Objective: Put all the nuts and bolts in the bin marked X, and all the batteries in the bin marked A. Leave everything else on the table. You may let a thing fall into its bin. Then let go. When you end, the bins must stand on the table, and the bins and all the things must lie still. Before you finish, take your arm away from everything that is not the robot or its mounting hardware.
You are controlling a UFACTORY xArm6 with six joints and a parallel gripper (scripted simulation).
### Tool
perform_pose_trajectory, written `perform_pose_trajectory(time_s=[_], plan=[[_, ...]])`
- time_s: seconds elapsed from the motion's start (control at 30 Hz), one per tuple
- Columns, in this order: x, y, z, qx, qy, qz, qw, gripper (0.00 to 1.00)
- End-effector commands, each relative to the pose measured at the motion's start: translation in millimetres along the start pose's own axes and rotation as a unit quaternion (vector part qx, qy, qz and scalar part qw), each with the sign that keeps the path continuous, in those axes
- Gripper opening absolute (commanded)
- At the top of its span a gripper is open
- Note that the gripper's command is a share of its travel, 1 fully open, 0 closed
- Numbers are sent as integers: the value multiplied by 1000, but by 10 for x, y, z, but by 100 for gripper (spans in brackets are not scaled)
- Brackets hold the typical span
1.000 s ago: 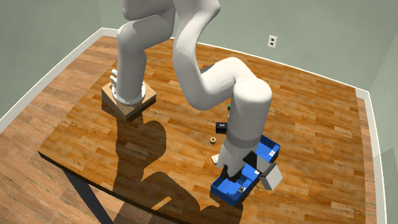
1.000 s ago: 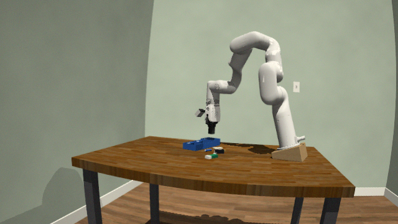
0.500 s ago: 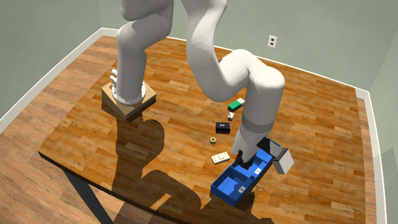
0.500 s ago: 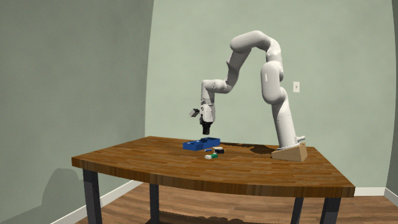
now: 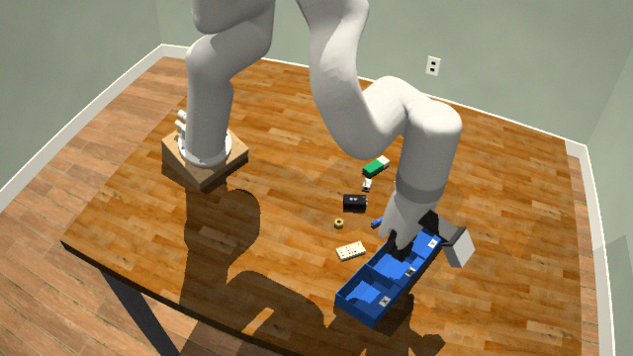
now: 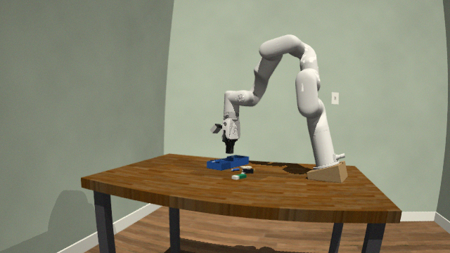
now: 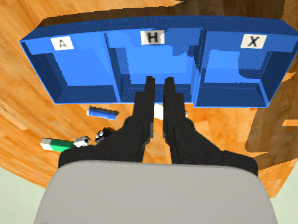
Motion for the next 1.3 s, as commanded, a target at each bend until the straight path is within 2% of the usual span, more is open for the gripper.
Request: perform_pose_trajectory(time_s=[0.0,0.5,1.27], plan=[[121,9,-7,0,0,2,1000,7],[460,9,-7,0,0,1,1000,7],[459,9,-7,0,0,2,1000,7]])
Point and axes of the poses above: the point where the finger pads meet when closed, its own x axis out along the fingers, its own z axis across the jaws, y = z × x, the point moved 9 cm from there along -x, back along the fingers, and after that the axes turned 14 degrees about x, right-handed, at the moved point
